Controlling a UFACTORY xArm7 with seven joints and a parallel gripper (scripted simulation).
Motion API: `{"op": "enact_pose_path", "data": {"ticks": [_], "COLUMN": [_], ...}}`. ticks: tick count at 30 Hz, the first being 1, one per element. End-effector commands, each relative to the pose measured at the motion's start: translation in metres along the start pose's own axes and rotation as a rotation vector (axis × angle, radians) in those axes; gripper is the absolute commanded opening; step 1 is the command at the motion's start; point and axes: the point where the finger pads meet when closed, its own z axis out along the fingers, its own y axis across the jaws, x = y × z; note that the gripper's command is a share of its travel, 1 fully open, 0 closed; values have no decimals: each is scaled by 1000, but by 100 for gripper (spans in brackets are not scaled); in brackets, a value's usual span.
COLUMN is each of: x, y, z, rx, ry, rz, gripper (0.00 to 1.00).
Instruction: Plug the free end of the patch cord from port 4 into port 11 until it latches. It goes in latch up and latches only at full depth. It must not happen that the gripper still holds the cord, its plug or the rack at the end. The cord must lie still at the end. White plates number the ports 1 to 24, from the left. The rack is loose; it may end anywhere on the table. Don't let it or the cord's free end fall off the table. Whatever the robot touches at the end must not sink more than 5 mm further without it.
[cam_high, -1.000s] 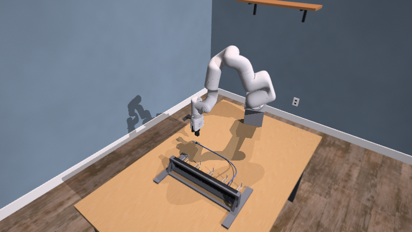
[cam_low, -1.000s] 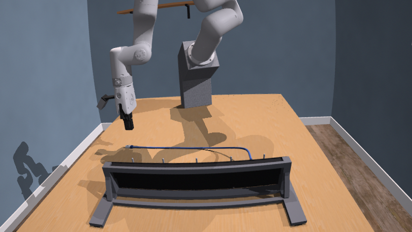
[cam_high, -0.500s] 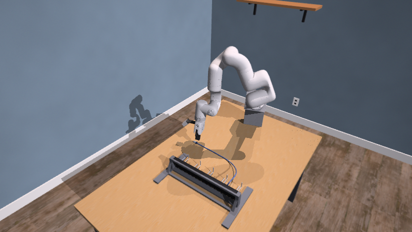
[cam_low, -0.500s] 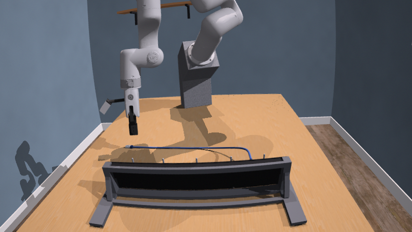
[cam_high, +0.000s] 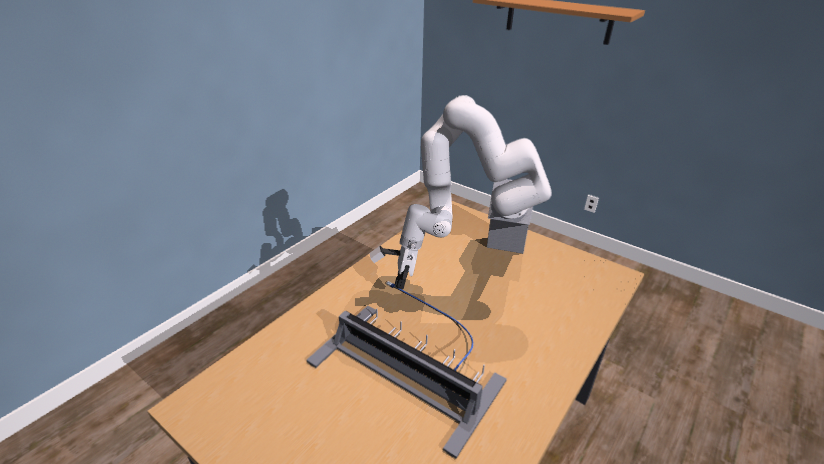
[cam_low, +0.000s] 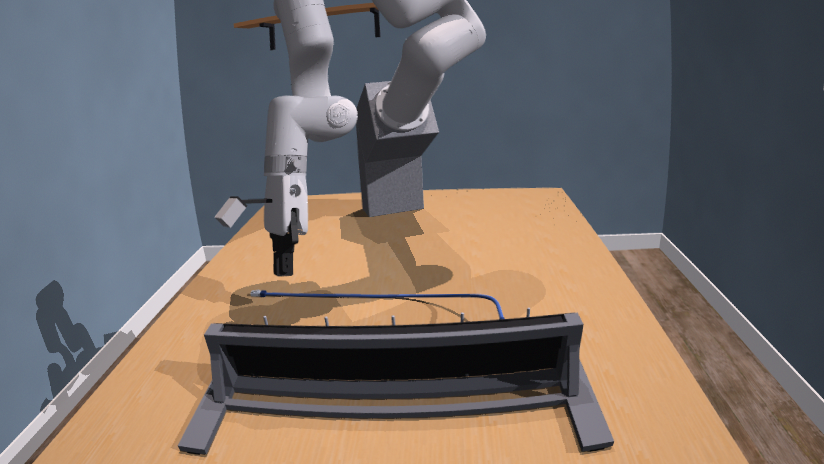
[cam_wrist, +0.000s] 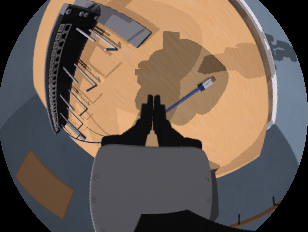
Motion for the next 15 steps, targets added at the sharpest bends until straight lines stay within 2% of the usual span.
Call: {"op": "enact_pose_path", "data": {"ticks": [1, 11, 13, 14, 15], "x": [-7, -21, -21, -25, -26], "y": [-20, -64, -64, -77, -80], "z": [-4, -21, -21, -29, -31], "rx": [66, 179, 179, 211, 218], "ry": [60, 182, 182, 224, 234], "rz": [-143, -393, -393, -461, -476], "gripper": [0, 0, 0, 0, 0]}}
